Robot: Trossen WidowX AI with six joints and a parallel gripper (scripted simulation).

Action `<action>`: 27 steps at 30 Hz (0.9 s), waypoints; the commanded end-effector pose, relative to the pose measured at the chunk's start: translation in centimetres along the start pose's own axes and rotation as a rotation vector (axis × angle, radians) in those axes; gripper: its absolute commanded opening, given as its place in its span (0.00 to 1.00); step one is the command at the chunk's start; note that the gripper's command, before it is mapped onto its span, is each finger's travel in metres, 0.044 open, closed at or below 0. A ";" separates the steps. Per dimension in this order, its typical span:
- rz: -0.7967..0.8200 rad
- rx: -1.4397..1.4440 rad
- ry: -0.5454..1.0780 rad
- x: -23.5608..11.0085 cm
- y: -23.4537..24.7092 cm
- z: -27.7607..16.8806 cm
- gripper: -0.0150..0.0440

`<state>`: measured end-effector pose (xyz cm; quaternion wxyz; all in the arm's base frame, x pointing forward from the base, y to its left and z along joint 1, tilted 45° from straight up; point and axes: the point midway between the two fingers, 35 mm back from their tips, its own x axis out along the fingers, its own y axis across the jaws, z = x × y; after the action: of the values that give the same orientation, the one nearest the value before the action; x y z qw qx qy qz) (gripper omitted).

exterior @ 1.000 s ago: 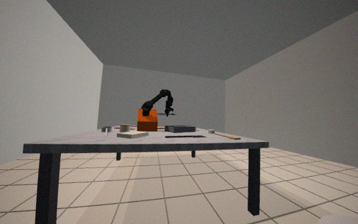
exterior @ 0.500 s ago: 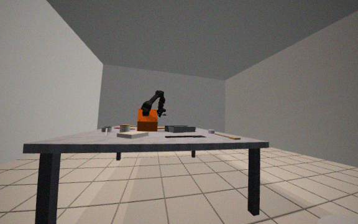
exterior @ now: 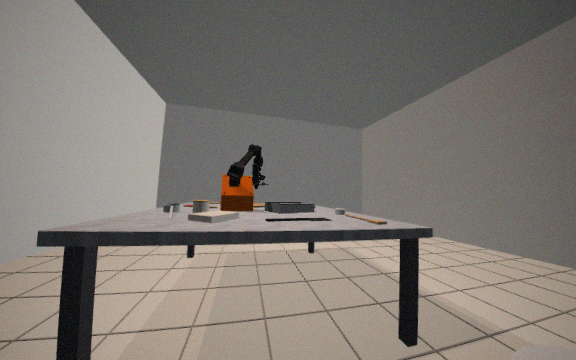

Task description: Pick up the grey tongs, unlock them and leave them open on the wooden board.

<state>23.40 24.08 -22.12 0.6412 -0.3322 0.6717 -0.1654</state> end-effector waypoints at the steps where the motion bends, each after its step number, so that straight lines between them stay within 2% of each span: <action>1: 0.006 -0.027 -0.100 -0.2 0.8 0.2 0.00; 27: 0.015 -0.076 -0.662 -1.9 2.7 -0.1 0.00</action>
<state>22.74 26.62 -23.13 0.7941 -0.3863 0.4679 -0.0346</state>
